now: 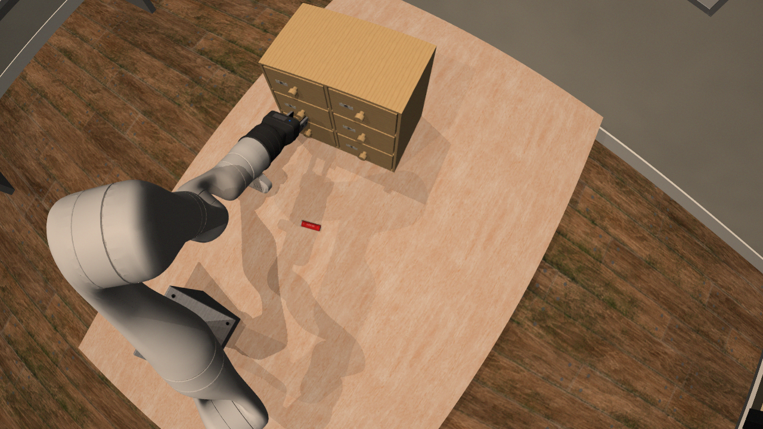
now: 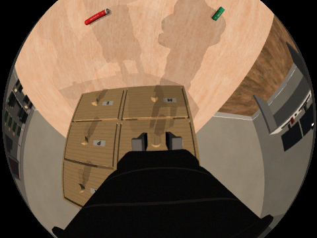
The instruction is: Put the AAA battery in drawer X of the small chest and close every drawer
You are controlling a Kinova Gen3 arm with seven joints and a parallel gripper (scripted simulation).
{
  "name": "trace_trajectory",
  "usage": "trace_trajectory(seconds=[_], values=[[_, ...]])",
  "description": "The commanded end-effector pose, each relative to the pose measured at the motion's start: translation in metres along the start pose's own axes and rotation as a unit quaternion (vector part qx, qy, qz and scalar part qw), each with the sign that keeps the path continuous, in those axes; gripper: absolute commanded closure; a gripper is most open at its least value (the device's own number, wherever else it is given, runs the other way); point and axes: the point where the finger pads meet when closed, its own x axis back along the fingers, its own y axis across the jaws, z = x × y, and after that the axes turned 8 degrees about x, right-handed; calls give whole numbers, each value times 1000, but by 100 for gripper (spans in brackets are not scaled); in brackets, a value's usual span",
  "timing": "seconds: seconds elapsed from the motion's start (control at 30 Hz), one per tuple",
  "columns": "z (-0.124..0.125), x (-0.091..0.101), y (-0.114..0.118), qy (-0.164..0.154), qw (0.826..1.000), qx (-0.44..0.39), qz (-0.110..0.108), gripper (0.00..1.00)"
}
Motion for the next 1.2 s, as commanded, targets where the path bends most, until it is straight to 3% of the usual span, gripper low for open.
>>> trace_trajectory(seconds=[0.0,1.17], values=[[-2,-3,-1,-1,1000,-3,1,33],[-6,-9,-2,-1,1000,-2,1,33]])
